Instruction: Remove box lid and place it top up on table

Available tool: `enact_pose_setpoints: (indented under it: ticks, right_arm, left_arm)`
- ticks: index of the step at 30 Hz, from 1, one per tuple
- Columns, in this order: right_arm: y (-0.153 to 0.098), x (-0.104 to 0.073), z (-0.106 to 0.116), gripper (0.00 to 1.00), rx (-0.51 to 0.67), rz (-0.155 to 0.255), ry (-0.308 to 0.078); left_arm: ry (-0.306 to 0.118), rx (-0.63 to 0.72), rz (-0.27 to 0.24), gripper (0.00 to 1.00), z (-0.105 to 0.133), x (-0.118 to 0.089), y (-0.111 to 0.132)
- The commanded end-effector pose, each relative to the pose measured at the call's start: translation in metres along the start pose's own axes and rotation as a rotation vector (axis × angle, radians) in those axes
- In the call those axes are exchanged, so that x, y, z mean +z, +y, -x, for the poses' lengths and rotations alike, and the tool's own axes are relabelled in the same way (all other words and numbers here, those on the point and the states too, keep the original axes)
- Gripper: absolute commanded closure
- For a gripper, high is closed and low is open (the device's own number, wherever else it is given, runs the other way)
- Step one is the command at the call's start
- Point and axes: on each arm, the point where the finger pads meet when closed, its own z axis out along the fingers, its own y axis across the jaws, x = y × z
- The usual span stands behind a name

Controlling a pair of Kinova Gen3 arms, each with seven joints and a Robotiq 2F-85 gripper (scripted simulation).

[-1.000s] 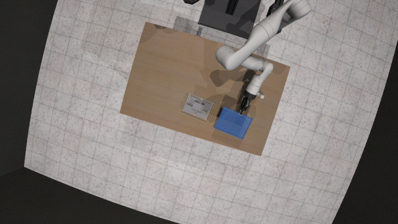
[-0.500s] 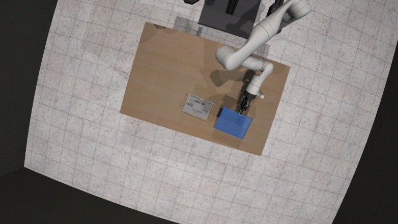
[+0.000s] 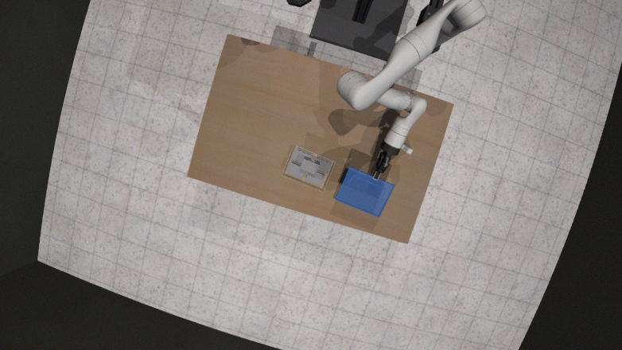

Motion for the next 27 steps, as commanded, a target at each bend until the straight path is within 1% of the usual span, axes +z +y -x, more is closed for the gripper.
enact_pose_setpoints:
  ticks: [1,12,27]
  right_arm:
    - [0.000,-0.001,0.000,0.002,0.000,0.000,-0.002]
    - [0.000,-0.001,0.000,0.002,0.000,0.000,-0.002]
    - [0.000,-0.001,0.000,0.002,0.000,0.000,-0.002]
  left_arm:
    - [0.000,0.000,0.002,0.769,0.000,0.001,0.000]
    - [0.000,0.000,0.002,0.769,0.000,0.005,-0.013]
    - [0.000,0.000,0.002,0.769,0.000,0.007,-0.018]
